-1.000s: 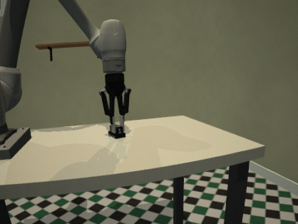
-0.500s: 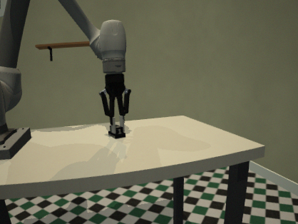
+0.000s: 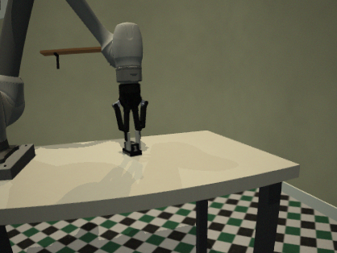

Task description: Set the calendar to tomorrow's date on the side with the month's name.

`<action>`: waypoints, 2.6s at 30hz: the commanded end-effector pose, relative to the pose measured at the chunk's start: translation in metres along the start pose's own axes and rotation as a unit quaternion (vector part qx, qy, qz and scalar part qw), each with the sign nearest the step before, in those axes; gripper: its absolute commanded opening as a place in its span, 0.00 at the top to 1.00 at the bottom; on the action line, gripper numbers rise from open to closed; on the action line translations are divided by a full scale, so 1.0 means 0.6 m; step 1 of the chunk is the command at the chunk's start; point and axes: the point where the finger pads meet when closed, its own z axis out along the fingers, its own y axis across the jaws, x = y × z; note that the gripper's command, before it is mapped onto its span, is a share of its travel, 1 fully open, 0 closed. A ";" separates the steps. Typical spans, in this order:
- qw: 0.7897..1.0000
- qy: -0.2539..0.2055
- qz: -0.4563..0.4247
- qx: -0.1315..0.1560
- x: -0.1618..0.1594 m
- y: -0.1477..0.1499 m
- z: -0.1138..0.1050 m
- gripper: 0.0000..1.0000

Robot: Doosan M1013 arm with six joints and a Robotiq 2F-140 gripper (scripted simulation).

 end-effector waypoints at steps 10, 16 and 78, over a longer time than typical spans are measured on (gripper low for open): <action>1.000 0.000 0.000 0.000 0.000 0.000 0.000 0.83; 1.000 0.000 0.000 0.000 0.000 0.000 0.000 0.83; 1.000 0.000 0.000 0.000 0.000 0.000 0.000 0.71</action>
